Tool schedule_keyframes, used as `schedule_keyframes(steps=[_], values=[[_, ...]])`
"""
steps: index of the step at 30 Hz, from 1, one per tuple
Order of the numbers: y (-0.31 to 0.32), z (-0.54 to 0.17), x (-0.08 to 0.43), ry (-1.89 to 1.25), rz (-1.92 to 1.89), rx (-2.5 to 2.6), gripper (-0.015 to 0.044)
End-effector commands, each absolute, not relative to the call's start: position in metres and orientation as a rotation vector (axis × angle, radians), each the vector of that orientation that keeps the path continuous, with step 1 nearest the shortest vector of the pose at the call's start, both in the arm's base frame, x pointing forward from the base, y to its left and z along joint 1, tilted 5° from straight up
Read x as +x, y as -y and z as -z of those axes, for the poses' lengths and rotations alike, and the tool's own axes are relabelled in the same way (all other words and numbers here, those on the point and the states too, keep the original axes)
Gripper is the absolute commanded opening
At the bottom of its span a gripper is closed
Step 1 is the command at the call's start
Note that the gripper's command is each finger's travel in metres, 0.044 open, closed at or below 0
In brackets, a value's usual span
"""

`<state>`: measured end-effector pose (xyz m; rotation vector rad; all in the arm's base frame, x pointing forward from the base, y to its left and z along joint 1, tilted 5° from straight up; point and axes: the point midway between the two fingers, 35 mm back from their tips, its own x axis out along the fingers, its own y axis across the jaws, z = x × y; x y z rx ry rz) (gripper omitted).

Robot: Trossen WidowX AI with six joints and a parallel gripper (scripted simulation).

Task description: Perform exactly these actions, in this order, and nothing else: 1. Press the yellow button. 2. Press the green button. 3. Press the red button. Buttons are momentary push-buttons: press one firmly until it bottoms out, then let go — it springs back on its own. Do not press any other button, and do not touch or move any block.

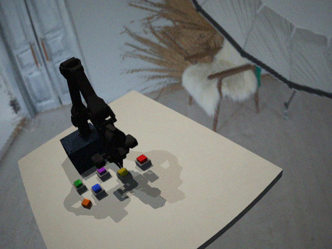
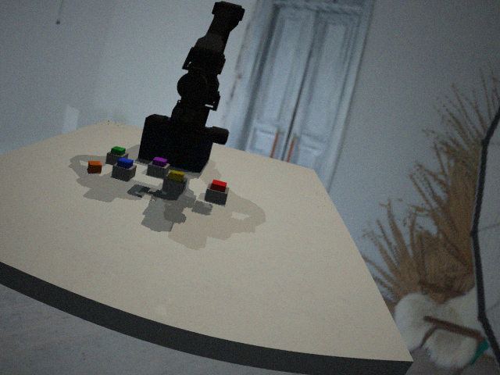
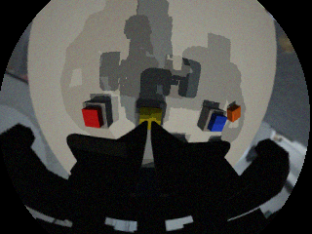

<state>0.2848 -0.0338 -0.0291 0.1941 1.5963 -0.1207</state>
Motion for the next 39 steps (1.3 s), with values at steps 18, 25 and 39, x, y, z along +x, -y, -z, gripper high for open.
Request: schedule_keyframes(steps=[18,25,39], values=[[0.033,0.058,0.28,-1.609,0.127,0.193,0.002],[0.033,0.058,0.28,-1.609,0.127,0.193,0.002],[0.034,0.026,0.282,-1.608,0.127,0.193,0.002]])
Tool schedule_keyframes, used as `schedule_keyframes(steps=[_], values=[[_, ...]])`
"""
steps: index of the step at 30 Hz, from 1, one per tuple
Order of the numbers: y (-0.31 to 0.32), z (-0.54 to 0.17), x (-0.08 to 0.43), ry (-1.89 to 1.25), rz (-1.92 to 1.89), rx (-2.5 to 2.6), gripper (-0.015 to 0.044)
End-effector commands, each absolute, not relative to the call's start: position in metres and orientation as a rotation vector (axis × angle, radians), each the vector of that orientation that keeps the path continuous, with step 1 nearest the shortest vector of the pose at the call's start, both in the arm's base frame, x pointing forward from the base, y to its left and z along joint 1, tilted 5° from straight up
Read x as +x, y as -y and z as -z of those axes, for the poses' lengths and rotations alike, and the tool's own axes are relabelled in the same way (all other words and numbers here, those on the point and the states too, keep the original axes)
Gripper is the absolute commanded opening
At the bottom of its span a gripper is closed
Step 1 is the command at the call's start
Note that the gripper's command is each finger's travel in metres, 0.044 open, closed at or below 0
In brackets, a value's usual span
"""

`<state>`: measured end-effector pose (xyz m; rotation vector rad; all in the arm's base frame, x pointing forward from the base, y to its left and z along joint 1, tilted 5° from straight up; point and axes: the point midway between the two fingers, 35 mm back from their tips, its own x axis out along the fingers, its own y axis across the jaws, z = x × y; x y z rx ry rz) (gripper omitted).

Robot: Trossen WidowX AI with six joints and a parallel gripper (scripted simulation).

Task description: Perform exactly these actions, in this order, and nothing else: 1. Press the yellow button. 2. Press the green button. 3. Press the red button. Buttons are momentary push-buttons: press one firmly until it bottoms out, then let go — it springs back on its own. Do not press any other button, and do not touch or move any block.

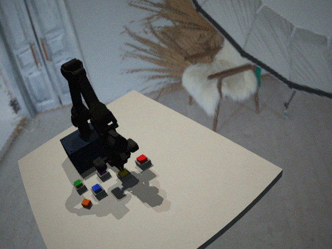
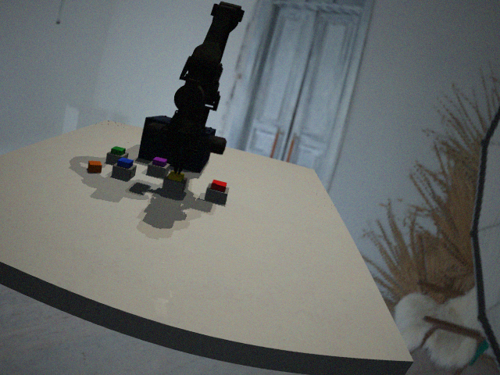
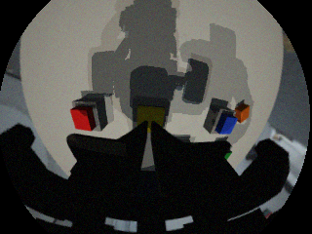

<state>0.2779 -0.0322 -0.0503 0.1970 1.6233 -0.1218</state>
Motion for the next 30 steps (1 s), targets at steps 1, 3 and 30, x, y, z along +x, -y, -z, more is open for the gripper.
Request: schedule_keyframes(steps=[1,3,30], values=[[0.034,0.024,0.282,-1.608,0.127,0.193,0.002],[0.034,0.024,0.282,-1.608,0.127,0.193,0.002],[0.173,-0.037,0.206,-1.61,0.14,0.182,0.002]])
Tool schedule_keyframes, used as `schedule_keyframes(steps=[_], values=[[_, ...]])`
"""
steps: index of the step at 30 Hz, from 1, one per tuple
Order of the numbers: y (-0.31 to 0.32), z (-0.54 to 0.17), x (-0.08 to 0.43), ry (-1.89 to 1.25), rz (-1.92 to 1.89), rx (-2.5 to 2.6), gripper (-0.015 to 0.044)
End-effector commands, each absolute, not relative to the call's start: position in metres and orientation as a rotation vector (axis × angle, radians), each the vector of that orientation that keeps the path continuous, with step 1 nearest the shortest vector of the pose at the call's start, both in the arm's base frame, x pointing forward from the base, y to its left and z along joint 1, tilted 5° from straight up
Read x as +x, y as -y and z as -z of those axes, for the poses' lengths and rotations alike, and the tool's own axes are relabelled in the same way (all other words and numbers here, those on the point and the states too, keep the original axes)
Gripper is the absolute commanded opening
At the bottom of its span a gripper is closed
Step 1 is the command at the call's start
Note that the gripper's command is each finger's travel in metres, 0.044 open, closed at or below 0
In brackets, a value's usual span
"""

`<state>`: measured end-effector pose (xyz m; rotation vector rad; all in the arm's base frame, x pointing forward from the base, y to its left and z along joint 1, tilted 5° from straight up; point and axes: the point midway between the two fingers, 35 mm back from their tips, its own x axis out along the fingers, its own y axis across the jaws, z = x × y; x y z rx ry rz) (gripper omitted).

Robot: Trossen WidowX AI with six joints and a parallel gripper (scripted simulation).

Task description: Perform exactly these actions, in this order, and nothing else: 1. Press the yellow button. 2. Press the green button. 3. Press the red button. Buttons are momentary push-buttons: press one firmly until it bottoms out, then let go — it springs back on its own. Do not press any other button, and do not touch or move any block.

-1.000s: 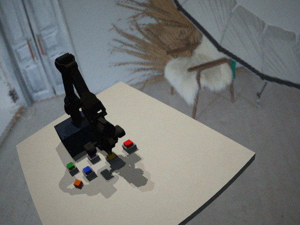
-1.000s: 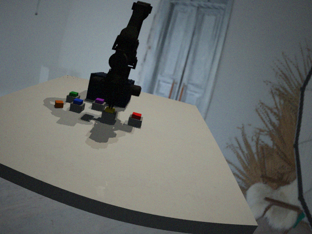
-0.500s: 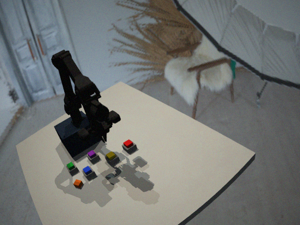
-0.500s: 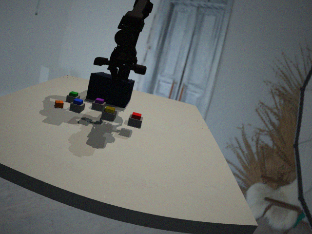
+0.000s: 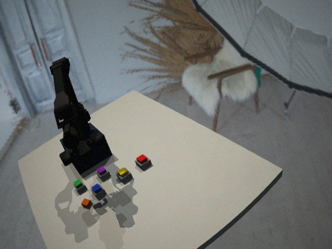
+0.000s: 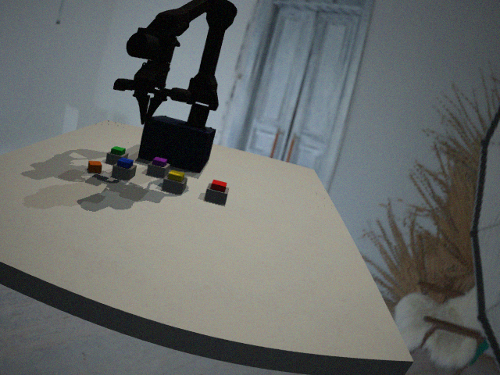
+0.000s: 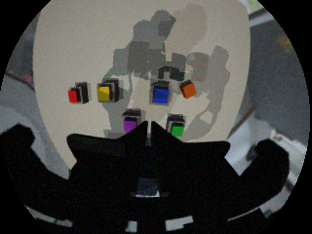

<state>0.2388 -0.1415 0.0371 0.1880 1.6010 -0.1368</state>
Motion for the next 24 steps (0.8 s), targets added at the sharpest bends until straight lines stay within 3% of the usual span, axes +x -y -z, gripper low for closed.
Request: schedule_keyframes(steps=[1,6,11,15,24], values=[[0.182,-0.037,0.196,-1.612,0.14,0.181,0.002],[0.208,-0.037,0.16,-1.617,0.141,0.182,0.002],[0.208,-0.033,0.16,-1.617,0.141,0.182,0.002],[0.206,0.022,0.157,-1.618,0.141,0.182,0.002],[0.206,0.029,0.156,-1.618,0.14,0.182,0.002]])
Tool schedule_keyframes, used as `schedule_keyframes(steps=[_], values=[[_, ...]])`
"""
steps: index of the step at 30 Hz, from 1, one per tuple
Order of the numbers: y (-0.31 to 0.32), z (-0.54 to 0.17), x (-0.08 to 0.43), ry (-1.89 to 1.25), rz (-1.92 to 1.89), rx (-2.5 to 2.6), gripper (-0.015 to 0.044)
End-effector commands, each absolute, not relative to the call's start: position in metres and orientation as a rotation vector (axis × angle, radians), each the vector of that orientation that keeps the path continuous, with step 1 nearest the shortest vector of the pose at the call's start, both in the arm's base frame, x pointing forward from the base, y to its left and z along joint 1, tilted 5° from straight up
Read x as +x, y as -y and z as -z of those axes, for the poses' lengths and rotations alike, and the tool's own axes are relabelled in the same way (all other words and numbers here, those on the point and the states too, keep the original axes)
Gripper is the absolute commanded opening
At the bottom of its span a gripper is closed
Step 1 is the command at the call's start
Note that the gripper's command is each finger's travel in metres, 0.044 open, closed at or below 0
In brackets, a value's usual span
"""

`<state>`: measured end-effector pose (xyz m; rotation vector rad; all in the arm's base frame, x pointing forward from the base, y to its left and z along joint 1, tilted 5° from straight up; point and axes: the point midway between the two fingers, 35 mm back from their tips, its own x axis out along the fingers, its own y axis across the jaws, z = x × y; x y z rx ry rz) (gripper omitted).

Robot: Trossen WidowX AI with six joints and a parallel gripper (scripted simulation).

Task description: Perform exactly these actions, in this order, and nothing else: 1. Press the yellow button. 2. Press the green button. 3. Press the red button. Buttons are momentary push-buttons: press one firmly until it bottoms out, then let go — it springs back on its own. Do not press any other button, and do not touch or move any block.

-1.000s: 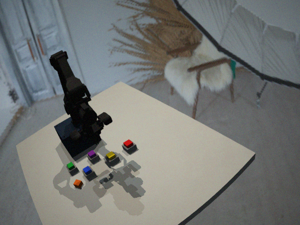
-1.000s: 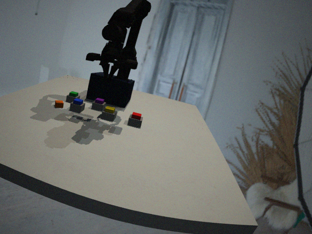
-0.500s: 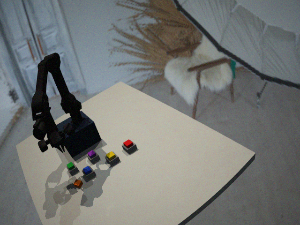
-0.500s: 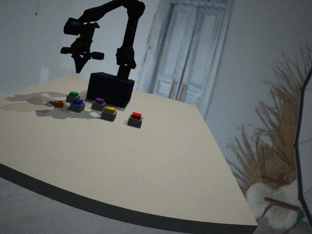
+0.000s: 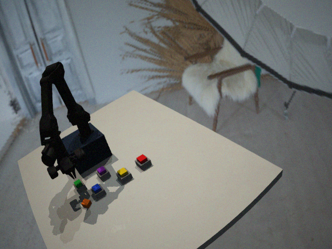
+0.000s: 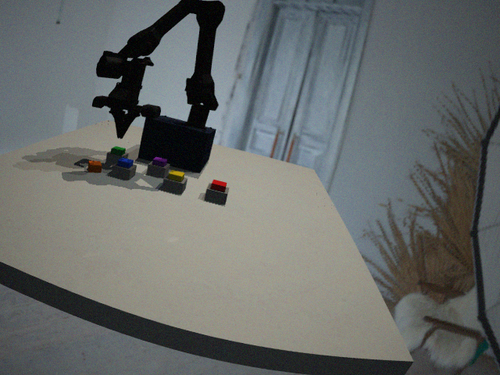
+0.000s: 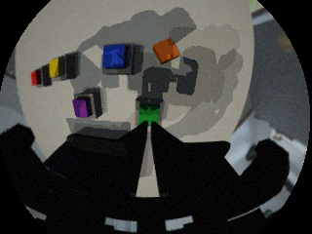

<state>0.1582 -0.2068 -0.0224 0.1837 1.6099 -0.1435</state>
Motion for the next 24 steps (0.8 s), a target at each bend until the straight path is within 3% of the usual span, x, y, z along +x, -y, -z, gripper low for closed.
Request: schedule_keyframes(steps=[1,24], values=[[0.206,0.031,0.156,-1.618,0.14,0.182,0.002],[0.205,0.057,0.154,-1.618,0.14,0.182,0.002]])
